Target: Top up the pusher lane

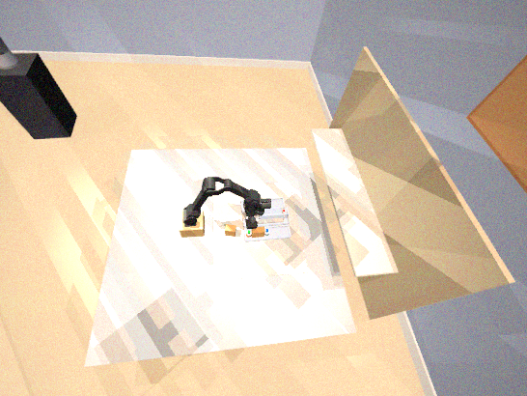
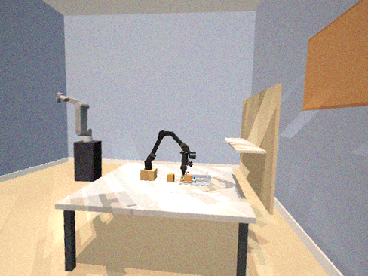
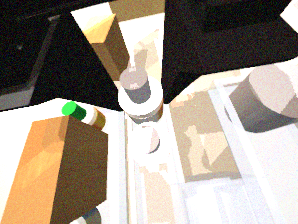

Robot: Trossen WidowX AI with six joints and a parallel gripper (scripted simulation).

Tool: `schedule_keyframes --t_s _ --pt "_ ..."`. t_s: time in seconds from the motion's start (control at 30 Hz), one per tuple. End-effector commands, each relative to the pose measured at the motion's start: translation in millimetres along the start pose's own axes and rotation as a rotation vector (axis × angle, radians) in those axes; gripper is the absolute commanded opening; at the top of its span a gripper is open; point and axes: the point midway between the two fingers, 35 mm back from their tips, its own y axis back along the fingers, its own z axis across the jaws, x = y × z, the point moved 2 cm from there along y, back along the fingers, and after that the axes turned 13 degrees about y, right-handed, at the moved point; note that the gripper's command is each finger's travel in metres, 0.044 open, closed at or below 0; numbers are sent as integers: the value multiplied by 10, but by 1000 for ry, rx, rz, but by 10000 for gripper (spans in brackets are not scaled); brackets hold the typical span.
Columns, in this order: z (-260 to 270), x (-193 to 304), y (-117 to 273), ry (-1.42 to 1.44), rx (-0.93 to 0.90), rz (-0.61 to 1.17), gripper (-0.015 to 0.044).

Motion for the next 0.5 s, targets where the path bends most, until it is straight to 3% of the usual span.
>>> schedule_keyframes --t_s 0.0,0.47 --pt "-14 -85 9 2 3 -35 0" --pt "-13 -84 -46 2 3 -35 0"
